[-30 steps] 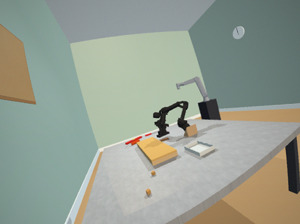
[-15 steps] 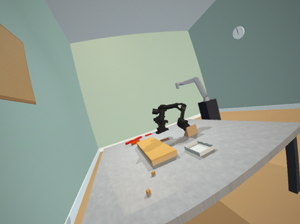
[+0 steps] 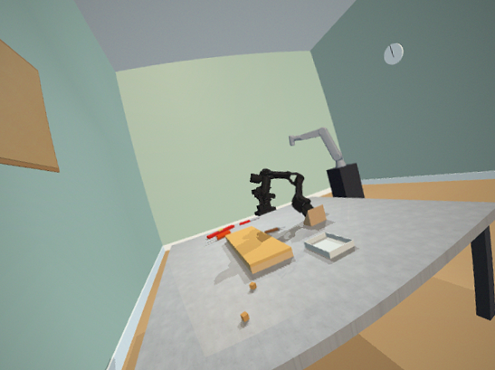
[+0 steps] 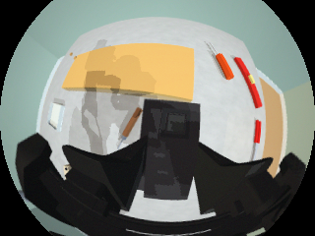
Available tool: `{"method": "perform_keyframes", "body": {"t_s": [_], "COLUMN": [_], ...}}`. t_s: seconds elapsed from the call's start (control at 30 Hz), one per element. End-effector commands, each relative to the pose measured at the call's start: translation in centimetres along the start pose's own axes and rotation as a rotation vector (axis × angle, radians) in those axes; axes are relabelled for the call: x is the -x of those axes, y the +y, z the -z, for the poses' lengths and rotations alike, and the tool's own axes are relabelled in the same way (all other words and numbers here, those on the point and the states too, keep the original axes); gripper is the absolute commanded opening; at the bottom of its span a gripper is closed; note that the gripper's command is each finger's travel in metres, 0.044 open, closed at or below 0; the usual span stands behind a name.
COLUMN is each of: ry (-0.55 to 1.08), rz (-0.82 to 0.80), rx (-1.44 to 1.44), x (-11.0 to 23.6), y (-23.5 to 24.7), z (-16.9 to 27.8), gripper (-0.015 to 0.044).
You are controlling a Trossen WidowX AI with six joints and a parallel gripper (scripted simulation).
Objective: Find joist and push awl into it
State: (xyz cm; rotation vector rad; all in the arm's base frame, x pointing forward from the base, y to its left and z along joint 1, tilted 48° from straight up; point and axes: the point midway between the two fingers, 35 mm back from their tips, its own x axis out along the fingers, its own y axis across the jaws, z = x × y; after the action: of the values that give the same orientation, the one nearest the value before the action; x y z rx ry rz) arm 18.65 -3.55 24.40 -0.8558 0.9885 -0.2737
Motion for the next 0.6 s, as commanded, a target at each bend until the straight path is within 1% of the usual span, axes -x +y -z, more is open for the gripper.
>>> {"method": "perform_keyframes", "body": {"t_s": [0.0,0.57], "ry": [0.0,-0.004], "rz": [0.006,0.026], "rx": [-0.004,-0.048], "x": [0.0,-2.0], "y": [-0.2,-0.7], "z": [-1.3,-9.0], "gripper": [0.0,0.0]}}
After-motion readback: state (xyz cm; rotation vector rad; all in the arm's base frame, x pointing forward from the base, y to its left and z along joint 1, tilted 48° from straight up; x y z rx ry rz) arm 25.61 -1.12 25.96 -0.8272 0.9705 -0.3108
